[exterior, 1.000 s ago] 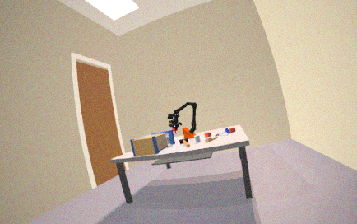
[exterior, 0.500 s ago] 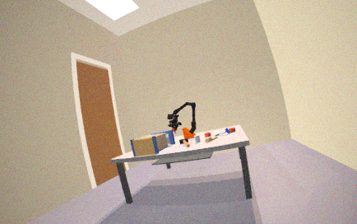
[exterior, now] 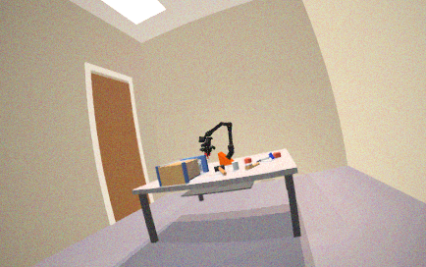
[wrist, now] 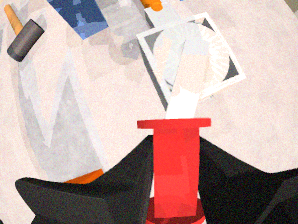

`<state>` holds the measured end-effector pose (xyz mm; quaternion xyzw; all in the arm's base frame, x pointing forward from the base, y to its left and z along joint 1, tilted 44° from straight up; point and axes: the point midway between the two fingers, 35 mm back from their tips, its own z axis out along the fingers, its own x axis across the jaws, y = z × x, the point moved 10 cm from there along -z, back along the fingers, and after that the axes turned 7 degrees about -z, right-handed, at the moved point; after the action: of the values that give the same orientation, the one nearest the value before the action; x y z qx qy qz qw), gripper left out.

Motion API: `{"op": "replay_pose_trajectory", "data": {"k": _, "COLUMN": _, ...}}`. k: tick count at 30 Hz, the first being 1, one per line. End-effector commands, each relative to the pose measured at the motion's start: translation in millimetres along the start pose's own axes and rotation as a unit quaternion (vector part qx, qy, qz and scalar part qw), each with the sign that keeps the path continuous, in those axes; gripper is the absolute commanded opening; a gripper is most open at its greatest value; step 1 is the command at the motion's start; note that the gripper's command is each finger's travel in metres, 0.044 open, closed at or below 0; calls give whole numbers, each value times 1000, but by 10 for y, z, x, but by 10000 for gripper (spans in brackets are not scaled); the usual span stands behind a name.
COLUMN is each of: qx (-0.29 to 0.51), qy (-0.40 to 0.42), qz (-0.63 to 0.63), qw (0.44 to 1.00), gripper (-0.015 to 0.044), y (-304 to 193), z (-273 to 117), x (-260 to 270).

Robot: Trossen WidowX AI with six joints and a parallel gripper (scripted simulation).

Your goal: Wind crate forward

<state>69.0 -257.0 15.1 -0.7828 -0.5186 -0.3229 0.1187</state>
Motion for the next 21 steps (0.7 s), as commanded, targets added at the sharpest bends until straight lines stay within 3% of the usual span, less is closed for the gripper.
{"op": "replay_pose_trajectory", "data": {"k": 1, "qx": 9, "qy": -11, "qz": -2, "qw": 1000, "gripper": 0, "y": -34, "z": 2, "x": -113}}
{"op": "replay_pose_trajectory", "data": {"k": 21, "qx": 9, "qy": -12, "qz": -2, "qw": 1000, "gripper": 0, "y": -64, "z": -6, "x": -416}}
